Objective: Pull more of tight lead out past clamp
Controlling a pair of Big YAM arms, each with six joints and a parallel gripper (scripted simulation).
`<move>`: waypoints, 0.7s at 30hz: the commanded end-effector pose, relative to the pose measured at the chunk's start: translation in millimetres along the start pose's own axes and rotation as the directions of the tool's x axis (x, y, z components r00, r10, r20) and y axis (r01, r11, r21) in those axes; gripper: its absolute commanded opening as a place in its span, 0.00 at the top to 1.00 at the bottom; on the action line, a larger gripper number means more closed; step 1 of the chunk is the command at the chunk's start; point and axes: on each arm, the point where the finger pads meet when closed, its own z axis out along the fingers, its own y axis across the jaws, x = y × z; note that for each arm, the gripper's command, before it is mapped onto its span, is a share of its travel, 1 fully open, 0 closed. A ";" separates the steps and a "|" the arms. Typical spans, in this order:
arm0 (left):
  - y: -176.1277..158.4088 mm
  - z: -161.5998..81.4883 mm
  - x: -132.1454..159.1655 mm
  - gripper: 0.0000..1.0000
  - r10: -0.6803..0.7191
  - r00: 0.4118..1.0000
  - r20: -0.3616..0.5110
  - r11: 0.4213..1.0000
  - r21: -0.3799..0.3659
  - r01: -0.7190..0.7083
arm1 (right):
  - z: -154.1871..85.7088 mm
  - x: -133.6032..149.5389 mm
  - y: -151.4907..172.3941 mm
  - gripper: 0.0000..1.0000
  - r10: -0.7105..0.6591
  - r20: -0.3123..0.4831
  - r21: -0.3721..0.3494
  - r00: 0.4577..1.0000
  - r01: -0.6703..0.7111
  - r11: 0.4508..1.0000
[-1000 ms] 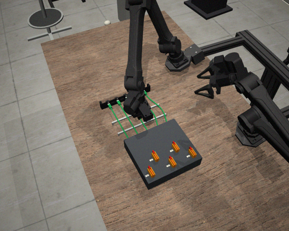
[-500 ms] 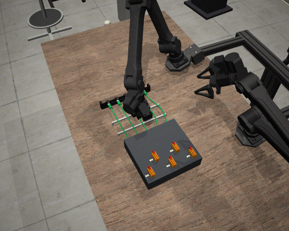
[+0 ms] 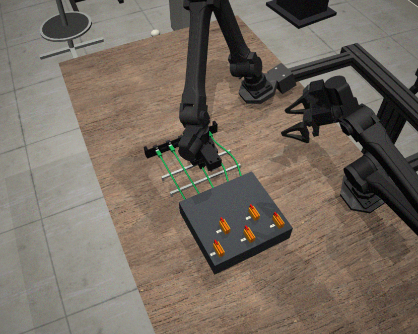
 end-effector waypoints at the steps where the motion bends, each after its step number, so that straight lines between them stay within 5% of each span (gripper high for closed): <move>1: 1.5 -1.0 -4.8 0.00 -0.012 1.000 0.010 1.000 -0.002 0.012 | -22.6 -8.1 -4.6 1.00 0.006 0.018 0.019 1.000 -0.006 1.000; 11: 1.5 -1.0 -4.8 0.00 -0.012 1.000 0.010 1.000 -0.002 0.012 | -21.3 -4.7 -6.6 1.00 0.015 0.015 0.017 1.000 -0.016 1.000; 16: 1.5 -1.0 -4.8 0.00 -0.012 1.000 0.010 1.000 -0.002 0.012 | -23.0 -7.6 -8.3 0.50 0.046 0.031 0.033 0.998 -0.047 0.998; 20: 1.5 -1.0 -4.8 0.00 -0.012 1.000 0.010 1.000 -0.002 0.012 | -31.7 -6.2 0.7 0.04 0.186 0.090 0.046 0.978 -0.191 0.981; 21: 1.5 -1.0 -4.8 0.00 -0.012 1.000 0.010 1.000 -0.002 0.012 | -38.4 -6.1 1.1 0.00 0.238 0.123 0.053 0.963 -0.246 0.968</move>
